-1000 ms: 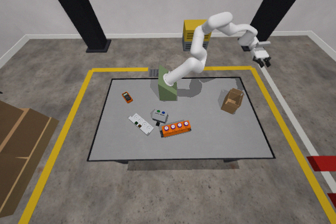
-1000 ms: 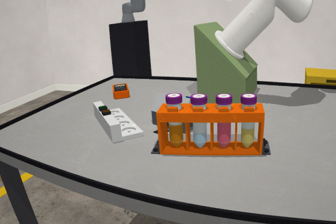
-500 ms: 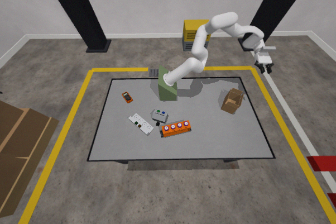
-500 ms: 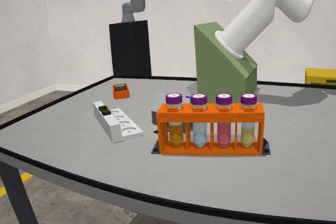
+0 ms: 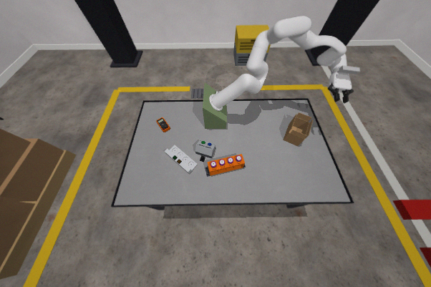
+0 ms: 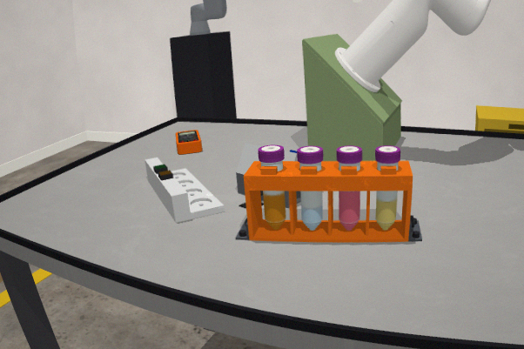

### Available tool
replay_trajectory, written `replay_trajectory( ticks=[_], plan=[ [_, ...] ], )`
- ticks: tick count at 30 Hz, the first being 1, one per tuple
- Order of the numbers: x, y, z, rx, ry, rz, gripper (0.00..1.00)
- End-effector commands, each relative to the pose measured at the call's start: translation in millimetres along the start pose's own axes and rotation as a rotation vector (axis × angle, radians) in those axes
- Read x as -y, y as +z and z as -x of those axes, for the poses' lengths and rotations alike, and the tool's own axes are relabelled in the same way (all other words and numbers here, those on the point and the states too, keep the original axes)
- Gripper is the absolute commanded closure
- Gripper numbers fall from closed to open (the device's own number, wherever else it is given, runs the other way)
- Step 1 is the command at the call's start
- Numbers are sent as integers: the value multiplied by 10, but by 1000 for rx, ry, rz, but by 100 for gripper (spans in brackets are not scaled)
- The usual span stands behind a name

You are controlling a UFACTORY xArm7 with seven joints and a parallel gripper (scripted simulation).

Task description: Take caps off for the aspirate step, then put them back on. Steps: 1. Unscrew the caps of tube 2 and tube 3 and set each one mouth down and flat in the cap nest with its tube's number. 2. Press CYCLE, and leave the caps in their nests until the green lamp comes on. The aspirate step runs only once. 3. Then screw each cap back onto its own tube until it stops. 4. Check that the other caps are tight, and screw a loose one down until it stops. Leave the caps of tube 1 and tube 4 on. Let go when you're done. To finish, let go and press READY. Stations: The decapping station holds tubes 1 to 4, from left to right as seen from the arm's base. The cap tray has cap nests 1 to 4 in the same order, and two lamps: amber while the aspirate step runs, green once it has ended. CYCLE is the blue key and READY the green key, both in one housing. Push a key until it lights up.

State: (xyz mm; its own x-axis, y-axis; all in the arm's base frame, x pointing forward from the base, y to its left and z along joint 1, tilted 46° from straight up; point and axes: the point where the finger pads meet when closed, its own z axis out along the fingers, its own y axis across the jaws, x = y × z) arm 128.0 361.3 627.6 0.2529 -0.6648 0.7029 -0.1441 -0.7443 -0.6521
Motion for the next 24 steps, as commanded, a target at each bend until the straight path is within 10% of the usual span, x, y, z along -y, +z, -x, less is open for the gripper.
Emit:
replay_trajectory(
  ticks=[1,12,16,24],
  plan=[
    [-31,160,-40,44,-4,47,54],
    [-155,590,-84,92,-13,104,54],
    [-228,776,-97,186,-22,198,54],
    [-358,1106,-121,189,-22,201,54]
  ],
)
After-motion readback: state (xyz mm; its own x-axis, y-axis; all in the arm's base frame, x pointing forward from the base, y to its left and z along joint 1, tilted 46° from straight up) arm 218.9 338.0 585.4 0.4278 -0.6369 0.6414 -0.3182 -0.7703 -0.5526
